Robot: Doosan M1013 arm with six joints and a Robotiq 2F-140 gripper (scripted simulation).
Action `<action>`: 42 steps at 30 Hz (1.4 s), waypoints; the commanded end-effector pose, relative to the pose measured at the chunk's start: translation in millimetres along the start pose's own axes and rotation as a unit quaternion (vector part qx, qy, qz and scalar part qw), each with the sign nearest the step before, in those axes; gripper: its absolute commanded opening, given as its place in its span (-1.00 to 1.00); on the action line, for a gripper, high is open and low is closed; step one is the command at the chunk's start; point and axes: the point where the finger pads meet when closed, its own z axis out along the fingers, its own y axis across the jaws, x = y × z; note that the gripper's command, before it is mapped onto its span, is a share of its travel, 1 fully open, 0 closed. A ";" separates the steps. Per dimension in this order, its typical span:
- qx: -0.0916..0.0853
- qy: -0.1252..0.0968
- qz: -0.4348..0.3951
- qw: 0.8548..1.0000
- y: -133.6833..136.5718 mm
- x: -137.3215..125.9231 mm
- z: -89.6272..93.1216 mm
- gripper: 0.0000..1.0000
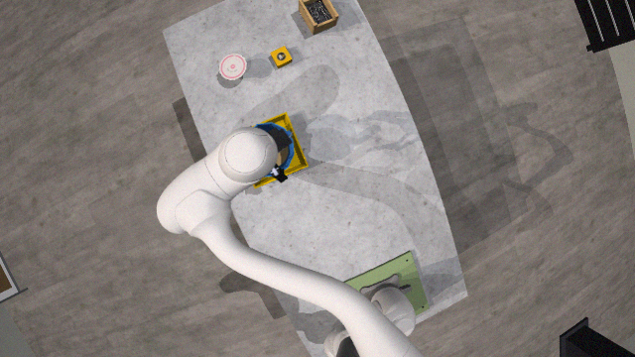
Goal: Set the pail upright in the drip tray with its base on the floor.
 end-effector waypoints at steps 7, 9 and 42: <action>0.001 0.000 0.000 1.000 -0.2 -0.1 -1.1 1.00; 0.001 0.000 0.000 1.000 -0.2 -0.1 -1.1 1.00; 0.001 0.000 0.000 1.000 -0.2 -0.1 -16.2 1.00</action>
